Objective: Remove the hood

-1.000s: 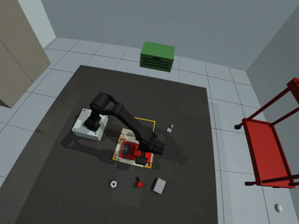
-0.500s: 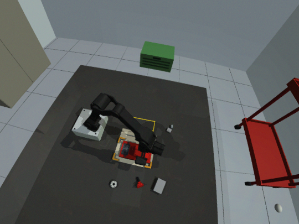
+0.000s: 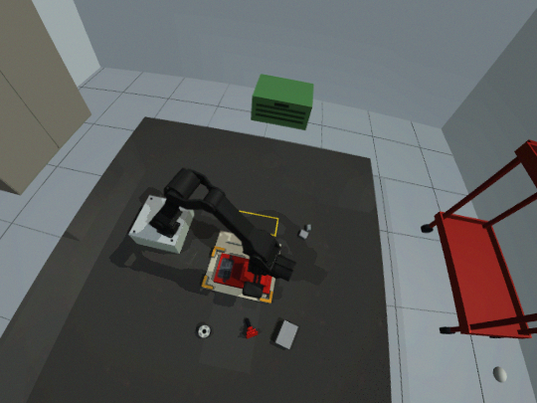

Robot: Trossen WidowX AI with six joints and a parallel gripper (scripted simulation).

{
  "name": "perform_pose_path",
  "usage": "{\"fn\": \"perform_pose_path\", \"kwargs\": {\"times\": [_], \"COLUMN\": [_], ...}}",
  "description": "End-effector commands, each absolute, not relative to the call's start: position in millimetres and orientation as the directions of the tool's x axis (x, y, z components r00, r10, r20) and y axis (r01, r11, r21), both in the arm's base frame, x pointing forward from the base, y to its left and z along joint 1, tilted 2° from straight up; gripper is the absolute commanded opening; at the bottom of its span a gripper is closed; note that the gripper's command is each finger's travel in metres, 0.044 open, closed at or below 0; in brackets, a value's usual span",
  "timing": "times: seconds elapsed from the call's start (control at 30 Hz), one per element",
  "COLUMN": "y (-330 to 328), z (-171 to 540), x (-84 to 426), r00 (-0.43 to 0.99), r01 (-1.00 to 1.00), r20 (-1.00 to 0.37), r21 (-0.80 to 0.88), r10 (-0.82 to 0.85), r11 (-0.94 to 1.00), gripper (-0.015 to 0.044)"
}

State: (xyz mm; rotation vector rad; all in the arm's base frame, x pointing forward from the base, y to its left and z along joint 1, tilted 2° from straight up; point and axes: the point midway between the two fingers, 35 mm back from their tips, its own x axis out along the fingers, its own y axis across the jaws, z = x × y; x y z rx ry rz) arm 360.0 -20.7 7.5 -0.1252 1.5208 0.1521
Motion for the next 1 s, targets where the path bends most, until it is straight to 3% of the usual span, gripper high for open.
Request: {"fn": "perform_pose_path", "kwargs": {"times": [0.0,0.43,0.53,0.87,0.97], "y": [-19.9,-19.7,-20.5,-20.5,-20.5], "z": [4.6,-1.8,0.7,0.7,1.3], "x": [358.9,359.0,360.1,360.1,360.1], "r00": [0.041,0.041,0.044,0.044,0.044], "r01": [-0.173,-0.173,-0.178,-0.178,-0.178], "r20": [-0.999,-0.999,-0.999,-0.999,-0.999], "r21": [0.017,0.017,0.013,0.013,0.013], "r10": [0.025,0.025,0.021,0.021,0.021], "r11": [0.985,0.985,0.984,0.984,0.984], "gripper": [0.044,0.044,0.0361,0.0295,0.0216]}}
